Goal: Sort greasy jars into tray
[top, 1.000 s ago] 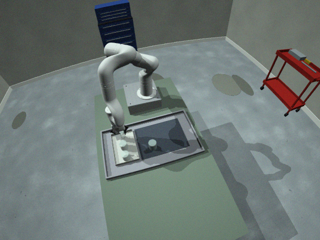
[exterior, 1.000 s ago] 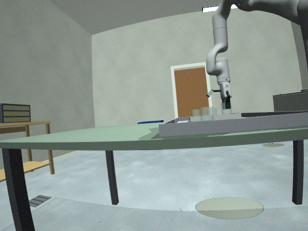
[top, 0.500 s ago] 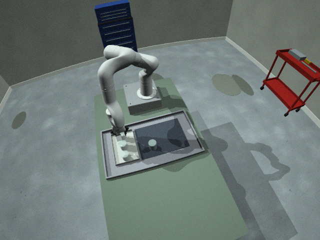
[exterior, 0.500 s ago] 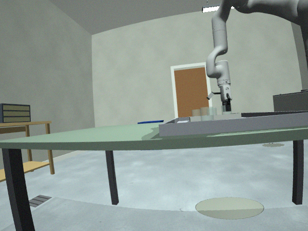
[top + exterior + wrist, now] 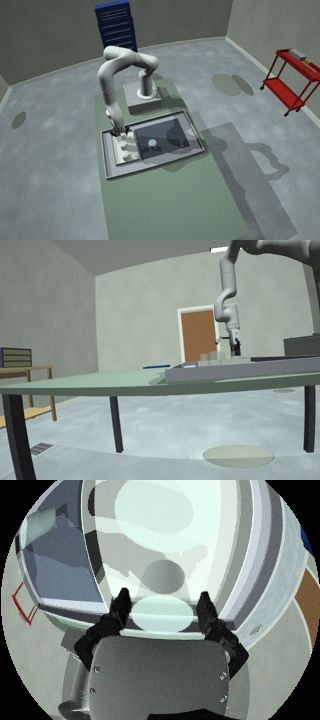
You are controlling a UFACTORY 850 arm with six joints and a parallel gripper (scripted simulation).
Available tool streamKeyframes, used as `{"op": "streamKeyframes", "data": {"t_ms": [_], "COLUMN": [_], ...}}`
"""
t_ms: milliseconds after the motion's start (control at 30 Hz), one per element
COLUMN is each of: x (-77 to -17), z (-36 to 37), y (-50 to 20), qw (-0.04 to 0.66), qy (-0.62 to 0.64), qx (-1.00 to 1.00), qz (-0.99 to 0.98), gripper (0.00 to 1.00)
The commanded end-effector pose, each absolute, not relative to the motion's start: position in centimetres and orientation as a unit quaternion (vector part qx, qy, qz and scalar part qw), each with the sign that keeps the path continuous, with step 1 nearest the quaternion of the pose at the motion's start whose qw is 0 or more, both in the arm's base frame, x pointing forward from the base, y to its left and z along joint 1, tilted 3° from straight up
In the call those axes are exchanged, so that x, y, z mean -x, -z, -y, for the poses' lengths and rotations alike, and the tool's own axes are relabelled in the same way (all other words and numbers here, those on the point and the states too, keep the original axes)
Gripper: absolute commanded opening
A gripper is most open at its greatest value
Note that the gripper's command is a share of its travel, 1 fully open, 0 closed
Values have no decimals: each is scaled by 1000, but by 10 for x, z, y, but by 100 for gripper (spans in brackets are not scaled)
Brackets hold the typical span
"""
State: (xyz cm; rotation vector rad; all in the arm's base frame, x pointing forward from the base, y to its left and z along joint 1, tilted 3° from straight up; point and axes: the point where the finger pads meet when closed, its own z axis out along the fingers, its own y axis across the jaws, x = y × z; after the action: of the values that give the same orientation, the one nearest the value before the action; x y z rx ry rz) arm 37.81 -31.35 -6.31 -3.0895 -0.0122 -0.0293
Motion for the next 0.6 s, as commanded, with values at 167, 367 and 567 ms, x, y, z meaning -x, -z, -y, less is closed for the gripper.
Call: {"op": "streamKeyframes", "data": {"t_ms": [167, 367, 567], "x": [-379, -379, -378], "z": [314, 314, 315], "y": [63, 63, 43], "qw": [26, 26, 26], "qy": [10, 10, 10], "qx": [1000, 1000, 1000], "qz": [4, 4, 4], "gripper": [100, 100, 100]}}
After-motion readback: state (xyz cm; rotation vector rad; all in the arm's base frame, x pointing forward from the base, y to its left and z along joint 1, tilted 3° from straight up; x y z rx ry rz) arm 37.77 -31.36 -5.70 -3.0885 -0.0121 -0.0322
